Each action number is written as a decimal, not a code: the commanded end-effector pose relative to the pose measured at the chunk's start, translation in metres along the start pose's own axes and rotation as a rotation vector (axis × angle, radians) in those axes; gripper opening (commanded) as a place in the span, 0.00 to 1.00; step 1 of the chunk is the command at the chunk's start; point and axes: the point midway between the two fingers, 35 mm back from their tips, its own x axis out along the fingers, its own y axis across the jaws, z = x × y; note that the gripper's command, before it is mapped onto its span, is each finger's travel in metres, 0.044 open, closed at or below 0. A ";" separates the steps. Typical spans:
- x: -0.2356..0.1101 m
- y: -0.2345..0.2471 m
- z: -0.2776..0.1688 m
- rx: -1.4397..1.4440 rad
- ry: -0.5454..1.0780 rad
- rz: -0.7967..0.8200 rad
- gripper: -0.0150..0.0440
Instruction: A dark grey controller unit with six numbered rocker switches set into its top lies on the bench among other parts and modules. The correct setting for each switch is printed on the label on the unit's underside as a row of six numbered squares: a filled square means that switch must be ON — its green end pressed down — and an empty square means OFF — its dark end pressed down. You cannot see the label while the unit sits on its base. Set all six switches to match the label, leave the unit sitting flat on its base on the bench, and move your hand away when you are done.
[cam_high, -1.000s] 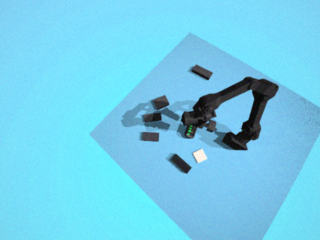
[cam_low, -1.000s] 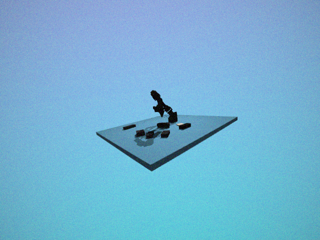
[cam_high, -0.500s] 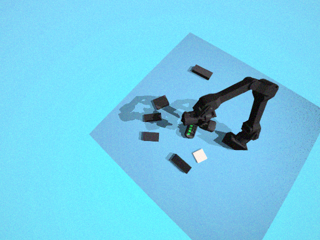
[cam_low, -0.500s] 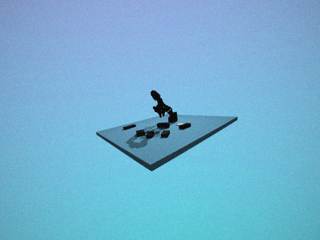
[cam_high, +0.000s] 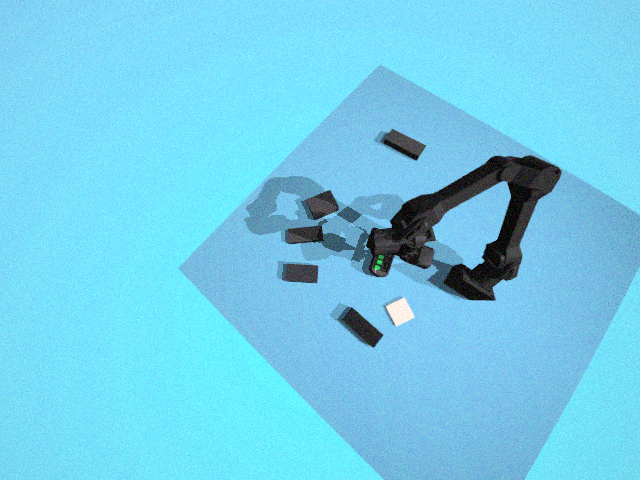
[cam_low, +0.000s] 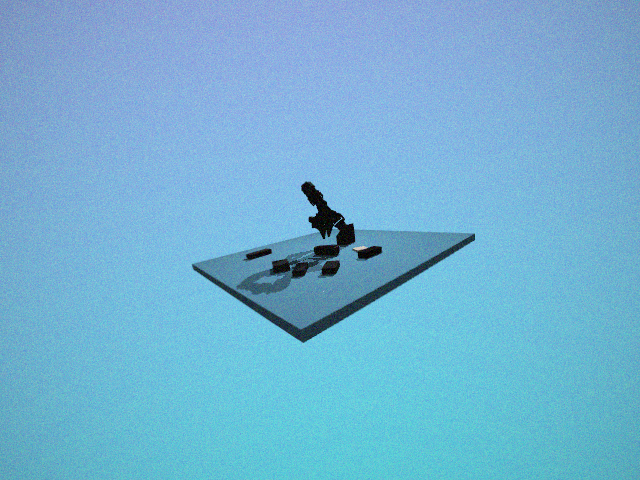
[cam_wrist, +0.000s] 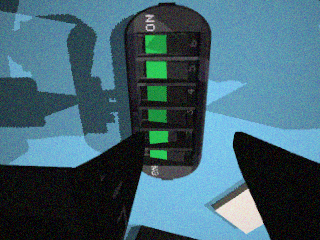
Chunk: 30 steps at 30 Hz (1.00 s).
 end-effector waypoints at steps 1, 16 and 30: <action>0.019 -0.017 0.002 -0.003 -0.010 -0.010 0.56; 0.037 -0.033 0.002 0.001 -0.013 -0.012 0.25; 0.030 -0.032 0.002 0.005 -0.009 -0.014 0.34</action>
